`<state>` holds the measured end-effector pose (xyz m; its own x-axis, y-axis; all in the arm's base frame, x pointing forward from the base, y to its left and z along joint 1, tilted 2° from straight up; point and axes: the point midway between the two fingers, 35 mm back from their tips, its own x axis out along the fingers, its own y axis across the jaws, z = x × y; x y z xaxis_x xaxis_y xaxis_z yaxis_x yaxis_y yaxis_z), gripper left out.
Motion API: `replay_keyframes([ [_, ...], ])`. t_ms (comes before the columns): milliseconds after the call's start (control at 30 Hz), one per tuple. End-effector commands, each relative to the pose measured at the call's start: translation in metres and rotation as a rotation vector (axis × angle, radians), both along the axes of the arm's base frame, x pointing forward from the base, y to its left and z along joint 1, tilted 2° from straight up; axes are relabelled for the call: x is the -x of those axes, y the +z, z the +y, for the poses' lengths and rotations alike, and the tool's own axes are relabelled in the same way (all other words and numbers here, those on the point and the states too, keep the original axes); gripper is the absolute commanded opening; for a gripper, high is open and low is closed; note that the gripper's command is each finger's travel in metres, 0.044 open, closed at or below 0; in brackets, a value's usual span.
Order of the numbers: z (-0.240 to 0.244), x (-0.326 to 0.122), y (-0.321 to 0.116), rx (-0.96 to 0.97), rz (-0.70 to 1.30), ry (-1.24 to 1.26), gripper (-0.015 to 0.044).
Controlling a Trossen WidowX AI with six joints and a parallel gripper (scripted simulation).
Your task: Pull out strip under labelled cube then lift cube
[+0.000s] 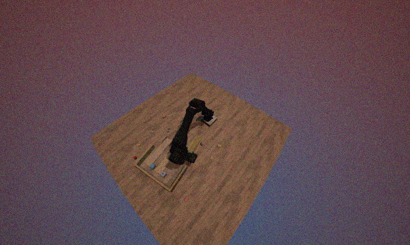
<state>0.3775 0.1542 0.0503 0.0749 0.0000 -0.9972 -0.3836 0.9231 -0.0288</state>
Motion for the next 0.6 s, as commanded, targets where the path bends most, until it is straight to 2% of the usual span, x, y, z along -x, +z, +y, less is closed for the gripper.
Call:
replay_keyframes([
  [0,-0.005,0.013,0.011,-0.001,0.000,0.001,0.0000],
  [333,-0.019,0.050,0.032,-0.001,0.005,0.004,0.0000],
  [567,-0.022,0.057,0.033,-0.001,0.006,0.004,0.0000],
])
